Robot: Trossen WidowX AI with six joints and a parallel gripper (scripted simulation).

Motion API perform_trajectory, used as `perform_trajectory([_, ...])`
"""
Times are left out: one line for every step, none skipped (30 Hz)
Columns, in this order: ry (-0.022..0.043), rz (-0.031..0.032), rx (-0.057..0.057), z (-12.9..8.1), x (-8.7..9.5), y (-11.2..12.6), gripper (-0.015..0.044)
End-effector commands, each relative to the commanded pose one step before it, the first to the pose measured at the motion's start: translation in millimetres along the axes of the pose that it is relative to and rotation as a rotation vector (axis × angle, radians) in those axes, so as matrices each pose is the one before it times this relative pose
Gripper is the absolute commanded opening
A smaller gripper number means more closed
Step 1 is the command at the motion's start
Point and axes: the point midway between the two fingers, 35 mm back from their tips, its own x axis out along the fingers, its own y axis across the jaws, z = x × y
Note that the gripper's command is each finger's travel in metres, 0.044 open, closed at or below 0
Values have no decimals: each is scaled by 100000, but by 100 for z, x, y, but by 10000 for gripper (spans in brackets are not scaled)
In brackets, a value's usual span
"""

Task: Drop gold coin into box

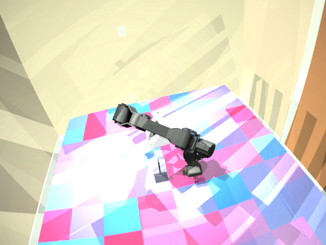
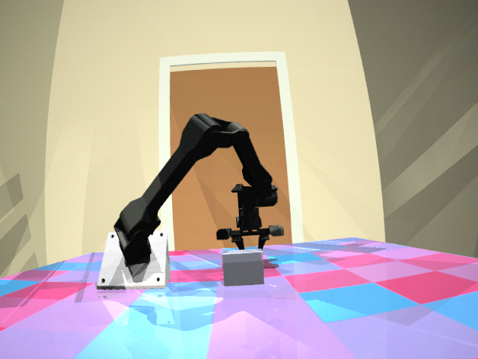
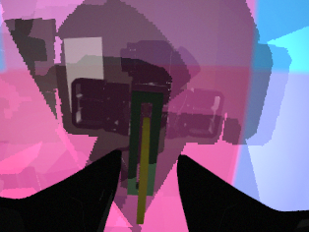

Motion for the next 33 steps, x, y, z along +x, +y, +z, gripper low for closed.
perform_trajectory([1072, 448, -1155, -204, 1035, 345, 161])
perform_trajectory([19, 0, 3, -7, 122, 10, 161])
perform_trajectory([12, 0, 2, -5, 73, 6, 161])
perform_trajectory([4, 0, 1, -2, 24, 2, 161])
perform_trajectory([0, 0, 0, 0, 0, 0, 161])
perform_trajectory([0, 0, 0, 0, 0, 0, 134])
perform_trajectory([0, 0, 0, 0, 0, 0, 108])
perform_trajectory([0, 0, 0, 0, 0, 0, 82])
perform_trajectory([0, 0, 0, 0, 0, 0, 56])
perform_trajectory([0, 0, 0, 0, 0, 0, 29])
perform_trajectory([0, 0, 0, 0, 0, 0, 3])
perform_trajectory([0, 0, 0, 0, 0, 0, 0])
perform_trajectory([0, 0, 0, 0, 0, 0, 0])
perform_trajectory([0, 0, 0, 0, 0, 0, 0])
perform_trajectory([0, 0, 0, 0, 0, 0, 0])
perform_trajectory([0, 0, 0, 0, 0, 0, 0])
perform_trajectory([0, 0, 0, 0, 0, 0, 0])
perform_trajectory([0, 0, 0, 0, 0, 0, 0])
perform_trajectory([0, 0, 0, 0, 0, 0, 0])
perform_trajectory([0, 0, 0, 0, 0, 0, 0])
perform_trajectory([0, 0, 0, 0, 0, 0, 0])
perform_trajectory([0, 0, 0, 0, 0, 0, 0])
perform_trajectory([0, 0, 0, 0, 0, 0, 0])
perform_trajectory([-8, 0, -1, 5, -39, -6, 0])
perform_trajectory([-25, -1, -4, 14, -118, -18, 0])
perform_trajectory([-41, -1, -6, 23, -197, -29, 0])
perform_trajectory([-48, -1, -8, 27, -240, -33, 0])
perform_trajectory([-46, 0, -7, 26, -241, -32, 0])
perform_trajectory([-44, 0, -7, 24, -242, -30, 0])
perform_trajectory([-41, 1, -7, 23, -243, -28, 0])
perform_trajectory([-39, 1, -7, 22, -244, -26, 0])
perform_trajectory([-37, 2, -6, 20, -245, -24, 0])
perform_trajectory([-35, 2, -6, 19, -246, -22, 0])
